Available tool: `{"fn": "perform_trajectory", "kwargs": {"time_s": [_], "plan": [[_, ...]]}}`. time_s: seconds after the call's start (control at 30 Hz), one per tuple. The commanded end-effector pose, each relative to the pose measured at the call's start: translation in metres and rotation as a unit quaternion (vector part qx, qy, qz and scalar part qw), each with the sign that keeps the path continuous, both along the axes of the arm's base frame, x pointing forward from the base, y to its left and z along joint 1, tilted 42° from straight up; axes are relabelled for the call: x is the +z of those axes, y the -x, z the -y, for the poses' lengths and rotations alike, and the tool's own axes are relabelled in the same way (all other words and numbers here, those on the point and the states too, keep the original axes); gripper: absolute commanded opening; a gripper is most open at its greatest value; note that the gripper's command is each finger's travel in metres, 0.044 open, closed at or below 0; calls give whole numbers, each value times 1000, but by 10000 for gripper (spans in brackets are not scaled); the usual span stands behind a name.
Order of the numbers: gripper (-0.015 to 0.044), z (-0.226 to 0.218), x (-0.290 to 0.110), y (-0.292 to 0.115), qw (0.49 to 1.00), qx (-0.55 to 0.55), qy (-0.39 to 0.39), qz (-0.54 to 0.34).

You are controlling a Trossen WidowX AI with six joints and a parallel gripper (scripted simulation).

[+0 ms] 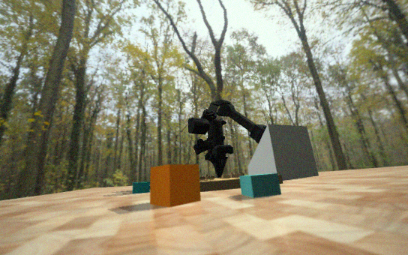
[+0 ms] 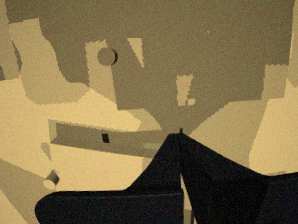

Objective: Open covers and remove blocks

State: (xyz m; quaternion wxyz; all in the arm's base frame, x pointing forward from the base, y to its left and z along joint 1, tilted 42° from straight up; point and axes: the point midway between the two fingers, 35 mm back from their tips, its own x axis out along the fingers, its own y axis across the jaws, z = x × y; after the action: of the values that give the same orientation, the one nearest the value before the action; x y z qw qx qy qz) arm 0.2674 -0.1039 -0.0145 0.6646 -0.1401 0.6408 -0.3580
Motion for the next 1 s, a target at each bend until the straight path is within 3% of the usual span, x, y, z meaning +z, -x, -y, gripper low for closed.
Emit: {"fn": "perform_trajectory", "kwargs": {"time_s": [0.0,0.97], "plan": [[0,0,0,4,1000,2,1,-2],[0,-10,-6,36,1000,2,0,-3]]}}
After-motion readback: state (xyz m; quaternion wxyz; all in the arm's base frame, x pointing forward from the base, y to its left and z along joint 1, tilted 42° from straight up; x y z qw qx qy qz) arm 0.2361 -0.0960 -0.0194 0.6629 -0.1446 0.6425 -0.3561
